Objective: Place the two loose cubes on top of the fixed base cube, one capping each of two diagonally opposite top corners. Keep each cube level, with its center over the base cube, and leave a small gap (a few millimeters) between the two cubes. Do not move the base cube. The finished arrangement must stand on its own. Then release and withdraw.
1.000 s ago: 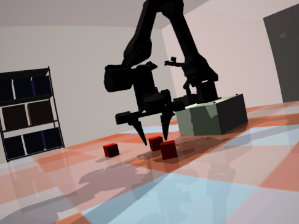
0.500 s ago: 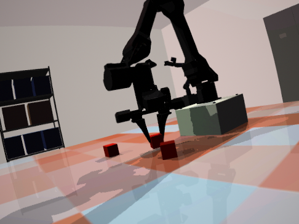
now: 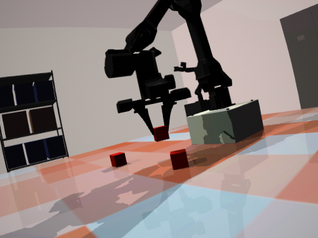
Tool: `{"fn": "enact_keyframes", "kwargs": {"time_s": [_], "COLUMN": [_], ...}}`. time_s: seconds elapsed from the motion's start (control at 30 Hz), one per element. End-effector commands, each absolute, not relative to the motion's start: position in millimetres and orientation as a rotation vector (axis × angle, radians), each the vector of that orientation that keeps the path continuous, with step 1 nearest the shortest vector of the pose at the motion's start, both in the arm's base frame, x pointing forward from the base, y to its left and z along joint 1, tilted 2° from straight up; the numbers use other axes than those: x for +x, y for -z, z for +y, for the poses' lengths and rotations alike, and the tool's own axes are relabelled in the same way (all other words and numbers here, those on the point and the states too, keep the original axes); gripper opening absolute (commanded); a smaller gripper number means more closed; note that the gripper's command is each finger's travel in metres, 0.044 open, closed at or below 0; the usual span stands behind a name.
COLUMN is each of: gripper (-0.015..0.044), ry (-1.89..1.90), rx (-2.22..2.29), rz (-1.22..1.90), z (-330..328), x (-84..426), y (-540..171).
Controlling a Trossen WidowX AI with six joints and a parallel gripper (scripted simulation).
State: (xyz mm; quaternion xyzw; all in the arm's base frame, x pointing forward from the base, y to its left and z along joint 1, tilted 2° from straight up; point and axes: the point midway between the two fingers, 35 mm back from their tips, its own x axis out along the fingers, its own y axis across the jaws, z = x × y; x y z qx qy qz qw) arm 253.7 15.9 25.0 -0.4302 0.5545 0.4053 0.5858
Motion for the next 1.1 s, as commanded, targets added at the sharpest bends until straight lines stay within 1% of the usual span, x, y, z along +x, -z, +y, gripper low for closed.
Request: {"fn": "enact_keyframes", "kwargs": {"time_s": [0.0,0.5,1.07], "gripper": [0.0105,0.0105,0.0105], "ry": [-0.94,-0.94,-0.669], "rx": [-1.001,-1.001,-0.708], "rz": [1.284,1.284,1.394], "z": [17,16,48], "x": [255,245,268], "y": [-37,-82,-72]}}
